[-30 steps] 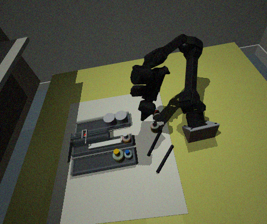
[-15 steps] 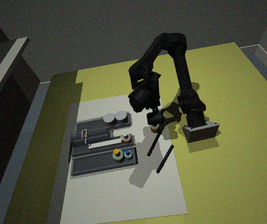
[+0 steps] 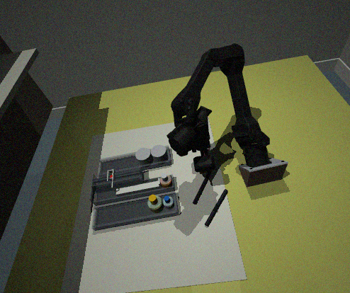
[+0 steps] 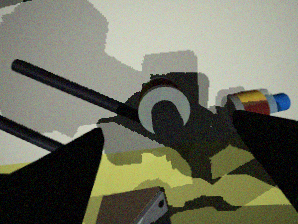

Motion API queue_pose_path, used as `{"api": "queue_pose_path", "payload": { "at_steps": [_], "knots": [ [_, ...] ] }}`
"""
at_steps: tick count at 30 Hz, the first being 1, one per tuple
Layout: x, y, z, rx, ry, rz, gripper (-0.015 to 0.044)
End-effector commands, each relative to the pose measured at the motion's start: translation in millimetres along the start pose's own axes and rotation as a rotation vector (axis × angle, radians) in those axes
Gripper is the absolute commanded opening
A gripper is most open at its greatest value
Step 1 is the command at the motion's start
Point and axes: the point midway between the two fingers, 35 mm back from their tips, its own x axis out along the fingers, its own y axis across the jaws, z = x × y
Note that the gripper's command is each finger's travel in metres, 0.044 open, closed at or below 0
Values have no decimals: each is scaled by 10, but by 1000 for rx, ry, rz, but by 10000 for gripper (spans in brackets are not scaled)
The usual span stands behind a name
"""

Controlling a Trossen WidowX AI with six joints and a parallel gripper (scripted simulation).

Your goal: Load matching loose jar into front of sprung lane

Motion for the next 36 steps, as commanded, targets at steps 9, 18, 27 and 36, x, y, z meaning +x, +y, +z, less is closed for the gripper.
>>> {"api": "queue_pose_path", "payload": {
  "at_steps": [9, 18, 27, 36],
  "knots": [
    [187, 0, 5, -5, -3, -2, 440],
    [329, -3, 4, -4, -3, -3, 440],
    [383, -6, 1, -4, -3, -4, 335],
    [383, -6, 1, -4, -3, -4, 157]
  ]
}}
